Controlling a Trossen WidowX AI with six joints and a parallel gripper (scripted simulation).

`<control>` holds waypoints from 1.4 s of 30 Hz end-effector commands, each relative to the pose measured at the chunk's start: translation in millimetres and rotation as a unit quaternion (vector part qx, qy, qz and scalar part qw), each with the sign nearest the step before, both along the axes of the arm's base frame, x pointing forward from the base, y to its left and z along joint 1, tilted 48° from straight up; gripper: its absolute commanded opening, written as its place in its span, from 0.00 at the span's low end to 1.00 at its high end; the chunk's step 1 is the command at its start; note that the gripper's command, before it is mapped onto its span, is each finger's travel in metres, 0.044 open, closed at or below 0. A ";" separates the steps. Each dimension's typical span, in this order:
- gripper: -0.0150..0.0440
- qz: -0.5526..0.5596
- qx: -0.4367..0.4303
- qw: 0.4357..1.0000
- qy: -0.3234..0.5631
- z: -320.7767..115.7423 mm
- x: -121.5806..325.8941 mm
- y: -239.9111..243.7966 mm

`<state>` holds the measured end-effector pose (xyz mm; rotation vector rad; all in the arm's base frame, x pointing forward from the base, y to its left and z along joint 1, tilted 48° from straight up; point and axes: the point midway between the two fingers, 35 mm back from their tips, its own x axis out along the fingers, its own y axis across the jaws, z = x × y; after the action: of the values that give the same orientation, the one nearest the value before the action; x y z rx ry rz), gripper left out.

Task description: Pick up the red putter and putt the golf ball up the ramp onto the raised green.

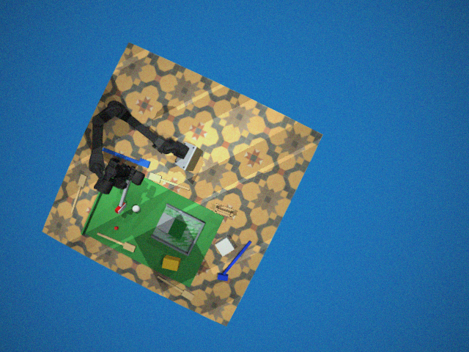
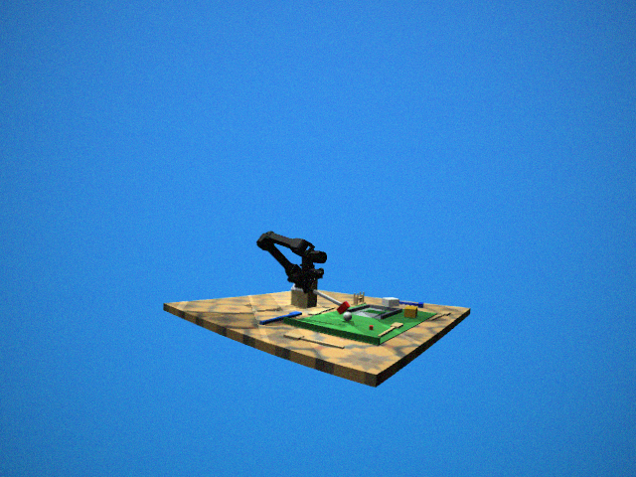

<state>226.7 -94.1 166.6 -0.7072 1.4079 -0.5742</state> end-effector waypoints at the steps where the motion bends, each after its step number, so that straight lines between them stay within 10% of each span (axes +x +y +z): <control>1: 0.25 0.001 -0.003 1.000 -0.003 -6.7 0.7 -9.7; 42: 0.25 0.001 -0.005 1.000 -0.003 -8.1 4.6 -46.7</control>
<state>228.6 -132.3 148.4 -0.7179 1.4141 -0.5802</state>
